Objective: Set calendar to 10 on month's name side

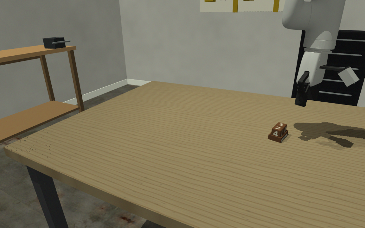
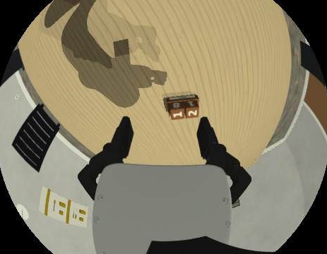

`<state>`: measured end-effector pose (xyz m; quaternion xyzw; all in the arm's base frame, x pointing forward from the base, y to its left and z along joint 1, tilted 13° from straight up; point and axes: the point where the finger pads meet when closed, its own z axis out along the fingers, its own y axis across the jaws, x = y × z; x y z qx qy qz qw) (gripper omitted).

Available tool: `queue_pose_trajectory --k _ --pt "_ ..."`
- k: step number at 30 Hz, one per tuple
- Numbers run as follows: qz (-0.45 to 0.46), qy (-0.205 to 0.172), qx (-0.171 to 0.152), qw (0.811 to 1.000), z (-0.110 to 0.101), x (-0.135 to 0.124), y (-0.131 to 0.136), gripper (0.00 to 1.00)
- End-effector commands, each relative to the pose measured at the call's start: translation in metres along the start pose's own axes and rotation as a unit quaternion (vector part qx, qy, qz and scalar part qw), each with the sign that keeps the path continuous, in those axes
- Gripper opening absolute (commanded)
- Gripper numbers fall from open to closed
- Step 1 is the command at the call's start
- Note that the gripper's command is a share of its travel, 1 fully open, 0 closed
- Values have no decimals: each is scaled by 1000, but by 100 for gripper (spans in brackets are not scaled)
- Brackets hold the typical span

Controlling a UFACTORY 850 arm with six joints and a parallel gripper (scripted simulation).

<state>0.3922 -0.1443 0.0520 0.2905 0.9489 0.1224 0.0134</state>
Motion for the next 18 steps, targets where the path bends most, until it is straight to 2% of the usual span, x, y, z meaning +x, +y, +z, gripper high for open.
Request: queue_pose_trajectory --k 1,8,11,12,18 --pt "86 7 7 996 0 5 -4 100" --pt "198 6 9 980 1 12 -10 100" --pt "206 6 9 978 1 13 -10 100" --pt "256 5 9 967 2 17 -13 100" --pt "340 4 10 940 2 23 -18 100"
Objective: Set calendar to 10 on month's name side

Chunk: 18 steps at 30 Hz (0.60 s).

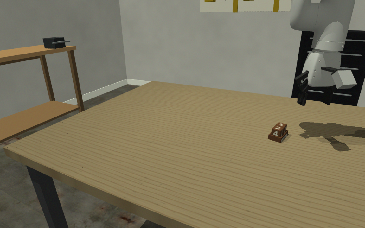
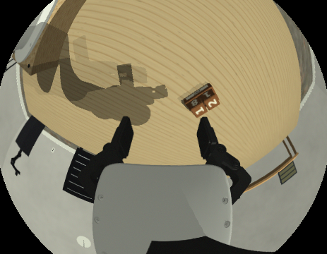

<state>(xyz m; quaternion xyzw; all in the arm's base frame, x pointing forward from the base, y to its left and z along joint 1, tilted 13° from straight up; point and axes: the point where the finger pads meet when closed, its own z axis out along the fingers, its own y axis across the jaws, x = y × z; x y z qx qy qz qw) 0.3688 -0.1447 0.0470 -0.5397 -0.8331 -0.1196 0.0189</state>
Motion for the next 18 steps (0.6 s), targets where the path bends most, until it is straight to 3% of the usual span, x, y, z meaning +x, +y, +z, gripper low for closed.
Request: queue_pose_trajectory --k 1,6,9,11,18 --pt "79 4 11 997 0 2 -6 100" --pt "167 2 12 986 1 5 -13 100" --pt "171 2 12 985 1 5 -13 100" --pt "236 1 13 972 1 8 -19 100" --pt "325 -1 14 946 2 11 -26 100"
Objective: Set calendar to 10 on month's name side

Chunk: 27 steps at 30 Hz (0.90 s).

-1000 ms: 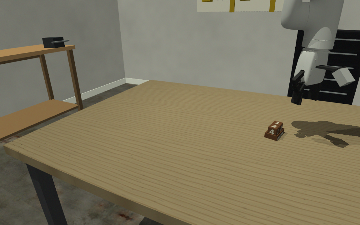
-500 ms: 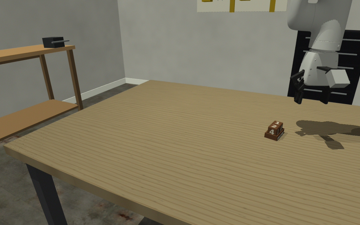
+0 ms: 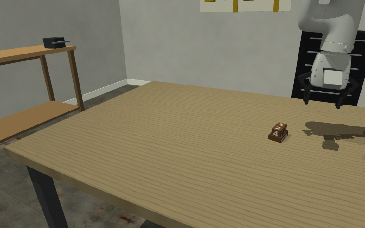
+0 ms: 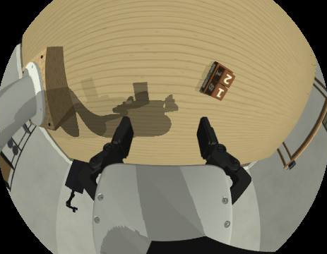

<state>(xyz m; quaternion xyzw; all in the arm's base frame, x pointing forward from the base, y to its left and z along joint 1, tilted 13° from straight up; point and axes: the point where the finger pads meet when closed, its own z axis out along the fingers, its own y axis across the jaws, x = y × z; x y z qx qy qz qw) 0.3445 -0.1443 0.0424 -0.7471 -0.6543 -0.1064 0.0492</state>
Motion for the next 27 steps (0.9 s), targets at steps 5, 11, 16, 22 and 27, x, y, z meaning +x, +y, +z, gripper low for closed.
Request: queue_pose_trajectory --k 5,11,16,22,27 --pt "147 -3 13 989 1 -2 -12 100" --pt "216 -5 14 976 1 -2 -19 100" --pt "270 -7 15 963 1 -3 -24 100" --pt "292 -8 15 956 2 -3 -26 100" --pt "292 -8 15 956 2 -3 -26 100"
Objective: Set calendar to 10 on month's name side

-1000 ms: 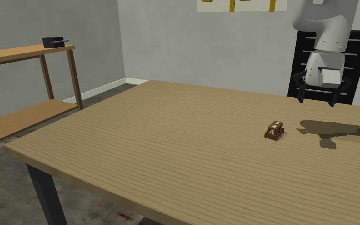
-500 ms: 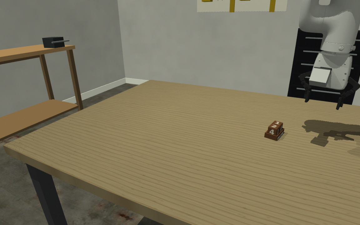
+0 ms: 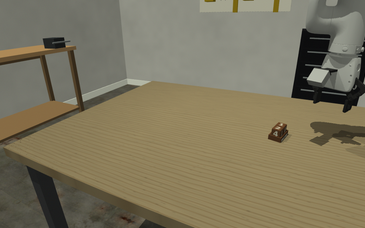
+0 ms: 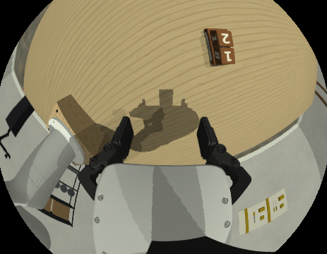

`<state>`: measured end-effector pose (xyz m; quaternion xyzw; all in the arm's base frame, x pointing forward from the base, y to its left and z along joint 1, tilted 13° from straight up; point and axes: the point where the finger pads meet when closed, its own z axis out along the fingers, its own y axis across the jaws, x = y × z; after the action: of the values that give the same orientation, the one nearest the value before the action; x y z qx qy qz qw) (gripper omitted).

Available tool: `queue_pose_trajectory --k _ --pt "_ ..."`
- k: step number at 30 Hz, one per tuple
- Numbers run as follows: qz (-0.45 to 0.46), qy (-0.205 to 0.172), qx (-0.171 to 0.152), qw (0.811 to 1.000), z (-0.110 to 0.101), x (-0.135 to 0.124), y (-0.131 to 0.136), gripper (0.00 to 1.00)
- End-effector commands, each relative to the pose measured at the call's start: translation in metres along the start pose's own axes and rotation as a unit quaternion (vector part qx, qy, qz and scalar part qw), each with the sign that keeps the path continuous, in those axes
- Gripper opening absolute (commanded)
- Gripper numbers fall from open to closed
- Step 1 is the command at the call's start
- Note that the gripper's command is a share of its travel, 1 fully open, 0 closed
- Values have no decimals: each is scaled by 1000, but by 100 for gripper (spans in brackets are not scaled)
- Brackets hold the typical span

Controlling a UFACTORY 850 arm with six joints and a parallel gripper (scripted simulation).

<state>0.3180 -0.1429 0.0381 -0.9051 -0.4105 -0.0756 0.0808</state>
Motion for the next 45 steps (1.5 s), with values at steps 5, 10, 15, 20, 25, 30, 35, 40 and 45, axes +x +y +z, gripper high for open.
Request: queue_pose_trajectory --k 5,10,15,20,25,30,35,40,45 --pt "2 -1 4 1000 4 0 1 100" --pt "2 -1 4 1000 19 0 0 100" --pt "2 -1 4 1000 30 0 0 100" --pt "2 -1 4 1000 48 0 0 100" --pt "2 -1 4 1000 59 0 -1 100" --pt "2 -1 4 1000 62 0 -1 100" --pt "2 -1 4 1000 63 0 -1 100" --pt "2 -1 4 1000 72 0 -1 100" --pt "2 -1 4 1000 87 0 -1 100"
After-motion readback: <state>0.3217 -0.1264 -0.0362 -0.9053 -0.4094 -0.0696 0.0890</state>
